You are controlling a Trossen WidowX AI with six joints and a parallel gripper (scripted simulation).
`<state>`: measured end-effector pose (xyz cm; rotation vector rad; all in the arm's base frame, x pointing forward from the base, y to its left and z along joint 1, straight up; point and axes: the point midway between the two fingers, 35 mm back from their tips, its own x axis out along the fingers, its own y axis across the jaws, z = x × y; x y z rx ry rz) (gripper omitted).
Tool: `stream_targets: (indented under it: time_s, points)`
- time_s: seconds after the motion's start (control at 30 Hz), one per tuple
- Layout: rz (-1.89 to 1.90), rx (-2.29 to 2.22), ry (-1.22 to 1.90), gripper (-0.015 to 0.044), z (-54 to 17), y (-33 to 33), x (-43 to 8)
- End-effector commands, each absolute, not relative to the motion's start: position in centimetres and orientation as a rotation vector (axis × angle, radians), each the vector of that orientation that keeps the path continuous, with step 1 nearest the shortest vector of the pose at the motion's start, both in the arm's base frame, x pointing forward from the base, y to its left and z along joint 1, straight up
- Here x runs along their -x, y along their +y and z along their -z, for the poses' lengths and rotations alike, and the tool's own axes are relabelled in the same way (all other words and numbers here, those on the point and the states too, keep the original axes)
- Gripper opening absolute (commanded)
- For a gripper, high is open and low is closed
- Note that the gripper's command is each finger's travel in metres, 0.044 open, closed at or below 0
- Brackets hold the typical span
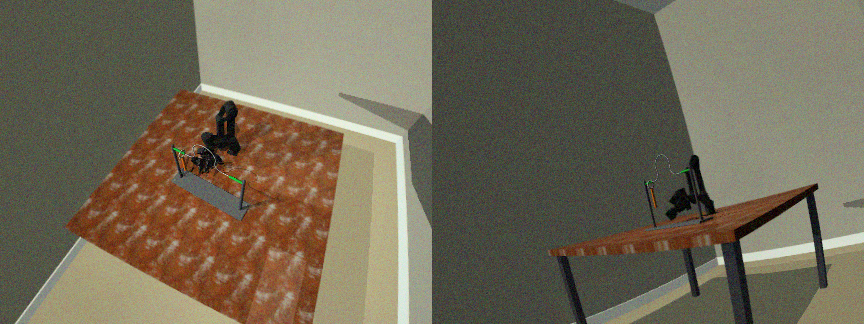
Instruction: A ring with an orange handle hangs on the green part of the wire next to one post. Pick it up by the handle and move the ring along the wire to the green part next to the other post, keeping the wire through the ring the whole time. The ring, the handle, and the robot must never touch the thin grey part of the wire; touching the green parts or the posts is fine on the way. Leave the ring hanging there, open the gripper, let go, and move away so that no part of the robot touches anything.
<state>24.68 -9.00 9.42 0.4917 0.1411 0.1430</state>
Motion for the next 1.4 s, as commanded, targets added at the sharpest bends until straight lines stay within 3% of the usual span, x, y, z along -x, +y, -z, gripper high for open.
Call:
stream_targets:
  time_s: [0.0,0.4,0.9,1.37]
  points:
    - [-0.108,-0.46,0.117,0.016,-9.3,-10.5,-23.4]
    - [0.042,-0.361,0.053,0.016,-9.2,-14.6,-19.9]
    - [0.135,-0.003,-0.005,0.016,-13.9,-15.3,-24.4]
    - [0.139,0.012,-0.011,0.016,-14.3,-15.6,-25.4]
